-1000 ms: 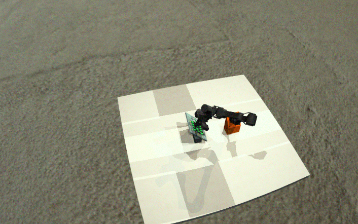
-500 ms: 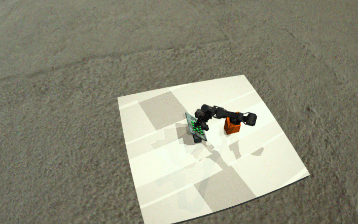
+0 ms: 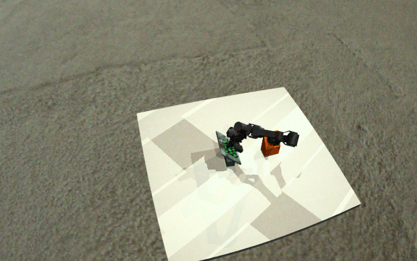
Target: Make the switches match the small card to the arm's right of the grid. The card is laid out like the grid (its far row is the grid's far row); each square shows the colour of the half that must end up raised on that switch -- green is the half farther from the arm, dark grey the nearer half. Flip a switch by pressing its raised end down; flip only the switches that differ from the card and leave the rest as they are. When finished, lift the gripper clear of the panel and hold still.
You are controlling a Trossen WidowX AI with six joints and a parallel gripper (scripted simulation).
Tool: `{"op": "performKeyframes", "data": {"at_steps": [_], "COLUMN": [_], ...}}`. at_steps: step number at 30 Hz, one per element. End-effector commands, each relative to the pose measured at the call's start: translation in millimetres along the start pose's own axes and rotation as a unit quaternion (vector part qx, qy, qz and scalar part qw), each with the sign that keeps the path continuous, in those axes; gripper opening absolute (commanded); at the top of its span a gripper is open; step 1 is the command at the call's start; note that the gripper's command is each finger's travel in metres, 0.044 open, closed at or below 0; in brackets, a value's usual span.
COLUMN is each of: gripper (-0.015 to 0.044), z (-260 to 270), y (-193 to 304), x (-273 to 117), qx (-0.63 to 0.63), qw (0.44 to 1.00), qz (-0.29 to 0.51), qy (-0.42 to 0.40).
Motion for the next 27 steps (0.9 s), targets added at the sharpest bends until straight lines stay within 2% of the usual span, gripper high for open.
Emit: {"op": "performKeyframes", "data": {"at_steps": [1,27], "gripper": [0.0000,0.0000], "z": [-0.3,-0.3], "y": [0.0,0.0], "x": [0.8,4.3], "qx": [0.002,0.002], "qw": [1.000,1.000], "qz": [0.000,0.000], "qy": [0.001,0.001]}}
Point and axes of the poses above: the point midway between the two fingers, 35 mm back from their tips, its own x axis out along the fingers, its own z axis across the jaws, y = z × x, the point moved 3 cm from there along -x, back along the fingers, and after that the axes turned 7 degrees about -x, right-handed, at the moved point
